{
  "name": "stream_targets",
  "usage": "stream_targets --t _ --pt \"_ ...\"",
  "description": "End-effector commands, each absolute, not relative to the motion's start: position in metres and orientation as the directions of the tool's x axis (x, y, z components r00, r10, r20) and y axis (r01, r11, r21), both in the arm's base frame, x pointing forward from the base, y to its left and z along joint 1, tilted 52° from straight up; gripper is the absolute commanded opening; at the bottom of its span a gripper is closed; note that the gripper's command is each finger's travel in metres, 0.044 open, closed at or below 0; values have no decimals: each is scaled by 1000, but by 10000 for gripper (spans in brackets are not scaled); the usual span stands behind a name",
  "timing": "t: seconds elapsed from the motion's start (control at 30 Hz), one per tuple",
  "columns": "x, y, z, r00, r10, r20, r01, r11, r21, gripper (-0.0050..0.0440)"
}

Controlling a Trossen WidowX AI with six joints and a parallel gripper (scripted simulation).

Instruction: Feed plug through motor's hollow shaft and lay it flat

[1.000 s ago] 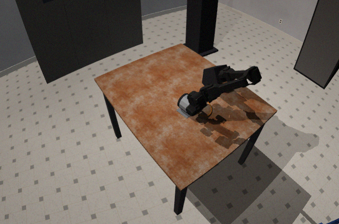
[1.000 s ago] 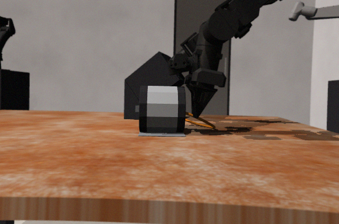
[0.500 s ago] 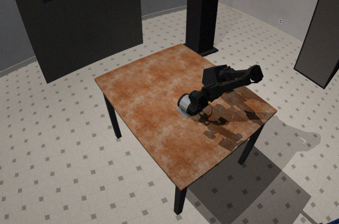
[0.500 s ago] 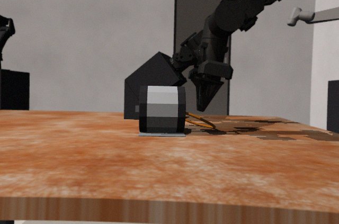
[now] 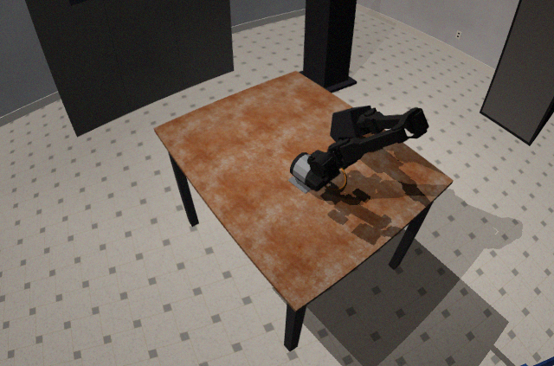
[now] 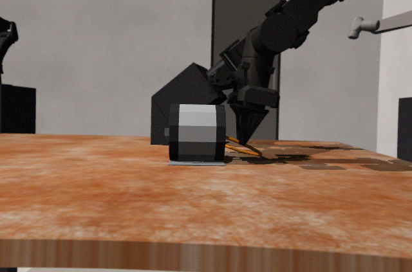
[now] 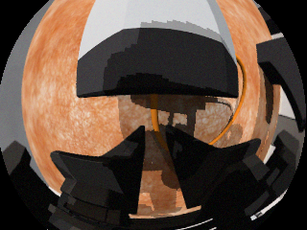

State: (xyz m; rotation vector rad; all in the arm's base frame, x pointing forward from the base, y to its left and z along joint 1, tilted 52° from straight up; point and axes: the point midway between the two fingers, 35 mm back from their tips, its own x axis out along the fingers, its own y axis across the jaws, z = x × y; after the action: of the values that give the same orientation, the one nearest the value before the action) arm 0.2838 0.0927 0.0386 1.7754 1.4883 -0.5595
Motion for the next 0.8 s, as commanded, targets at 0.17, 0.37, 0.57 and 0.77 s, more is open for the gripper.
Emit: stream_targets --t 0.17,0.37,0.57,0.77 --pt "284 93 39 232 641 -731 964 -53 259 60" --pt "284 93 39 232 641 -731 964 -53 259 20" --pt "284 93 39 232 641 -731 964 -53 259 0" --pt "285 88 36 231 640 -733 965 -55 256 0"
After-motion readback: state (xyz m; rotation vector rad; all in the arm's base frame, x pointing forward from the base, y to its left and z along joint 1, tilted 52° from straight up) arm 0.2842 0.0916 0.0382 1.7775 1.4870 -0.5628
